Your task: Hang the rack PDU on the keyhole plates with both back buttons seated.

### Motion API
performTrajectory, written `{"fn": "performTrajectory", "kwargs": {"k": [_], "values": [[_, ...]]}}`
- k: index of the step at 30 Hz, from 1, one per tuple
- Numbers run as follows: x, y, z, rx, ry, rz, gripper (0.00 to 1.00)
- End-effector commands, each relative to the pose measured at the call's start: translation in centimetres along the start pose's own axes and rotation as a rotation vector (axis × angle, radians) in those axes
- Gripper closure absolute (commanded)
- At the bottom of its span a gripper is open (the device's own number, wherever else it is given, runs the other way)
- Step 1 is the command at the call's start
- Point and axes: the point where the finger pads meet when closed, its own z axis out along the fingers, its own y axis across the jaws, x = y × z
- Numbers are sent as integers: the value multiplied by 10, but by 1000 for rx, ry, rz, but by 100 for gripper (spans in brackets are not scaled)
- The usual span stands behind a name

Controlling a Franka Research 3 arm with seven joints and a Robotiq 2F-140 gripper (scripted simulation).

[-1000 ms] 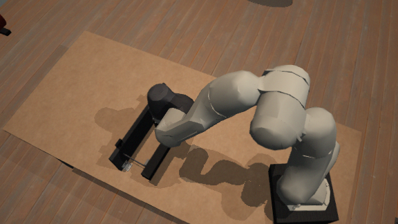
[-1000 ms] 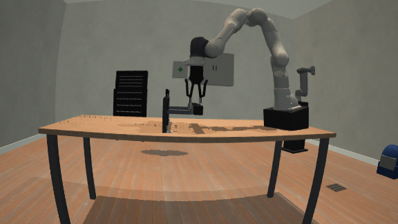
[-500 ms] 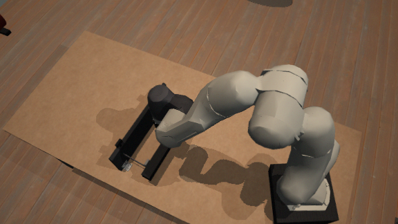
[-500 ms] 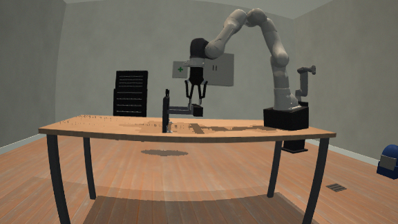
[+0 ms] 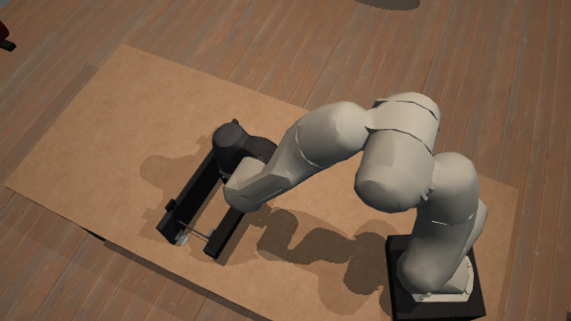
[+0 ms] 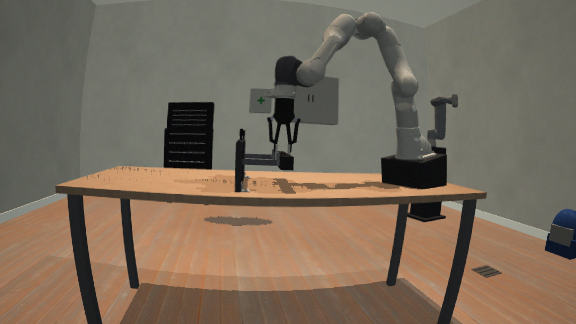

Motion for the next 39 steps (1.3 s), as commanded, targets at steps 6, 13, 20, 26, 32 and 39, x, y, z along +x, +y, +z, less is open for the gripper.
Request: {"fn": "performTrajectory", "kwargs": {"k": [6,13,20,26,32,39], "values": [[0,-3,-2,8,2,1,100],[0,-3,-2,8,2,1,100],[0,-3,-2,8,2,1,0],[0,-3,-2,8,2,1,0],[0,-3,-2,8,2,1,0],[0,-3,-2,8,2,1,0]]}}
